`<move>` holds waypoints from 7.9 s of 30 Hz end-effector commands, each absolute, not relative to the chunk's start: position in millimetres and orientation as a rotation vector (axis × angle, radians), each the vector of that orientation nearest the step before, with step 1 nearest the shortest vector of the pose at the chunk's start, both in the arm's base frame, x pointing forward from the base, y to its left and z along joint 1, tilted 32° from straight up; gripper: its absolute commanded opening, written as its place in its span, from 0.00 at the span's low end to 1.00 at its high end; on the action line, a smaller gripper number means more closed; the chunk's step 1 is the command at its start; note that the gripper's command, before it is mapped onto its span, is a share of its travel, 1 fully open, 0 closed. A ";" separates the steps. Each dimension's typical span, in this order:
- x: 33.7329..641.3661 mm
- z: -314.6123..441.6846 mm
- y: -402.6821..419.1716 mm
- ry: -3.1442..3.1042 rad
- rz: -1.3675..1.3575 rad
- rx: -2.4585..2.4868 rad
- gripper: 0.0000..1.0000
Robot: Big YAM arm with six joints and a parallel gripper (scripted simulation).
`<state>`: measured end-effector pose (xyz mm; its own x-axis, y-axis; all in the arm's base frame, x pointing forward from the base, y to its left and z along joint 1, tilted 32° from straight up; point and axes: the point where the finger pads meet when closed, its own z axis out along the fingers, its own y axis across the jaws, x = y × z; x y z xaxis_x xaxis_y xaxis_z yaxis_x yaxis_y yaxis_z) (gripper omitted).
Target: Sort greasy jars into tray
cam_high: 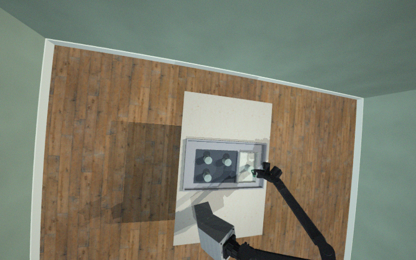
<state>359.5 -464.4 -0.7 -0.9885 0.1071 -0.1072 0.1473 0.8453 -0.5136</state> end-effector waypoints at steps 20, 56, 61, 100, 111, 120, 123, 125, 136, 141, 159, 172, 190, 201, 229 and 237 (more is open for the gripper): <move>367.8 8.2 -439.1 2.934 -0.831 0.190 1.00; 400.6 -43.8 -352.3 2.934 -0.831 0.190 1.00; 413.2 -63.8 -318.9 2.934 -0.831 0.190 1.00; 498.8 -199.8 -91.9 2.934 -0.831 0.190 1.00; 501.0 -236.6 -114.7 2.934 -0.831 0.190 1.00; 501.0 -236.6 -114.7 2.934 -0.831 0.190 1.00; 507.7 -237.9 -119.1 2.934 -0.831 0.190 1.00; 507.7 -237.9 -119.1 2.934 -0.831 0.190 1.00; 506.6 -241.0 -122.5 2.934 -0.831 0.190 1.00; 505.9 -243.7 -123.3 2.934 -0.831 0.190 1.00; 506.9 -260.1 -133.5 2.934 -0.831 0.190 1.00; 507.9 -278.0 -144.6 2.934 -0.831 0.190 1.00; 508.4 -286.2 -149.7 2.934 -0.831 0.190 0.72; 508.4 -286.2 -149.7 2.934 -0.831 0.190 0.00; 506.4 -252.3 -128.6 2.934 -0.831 0.190 0.00; 505.3 -234.2 -117.4 2.934 -0.831 0.190 0.00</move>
<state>491.0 -141.1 -258.4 -0.9887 0.1219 -0.0871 0.1495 0.8428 -0.5171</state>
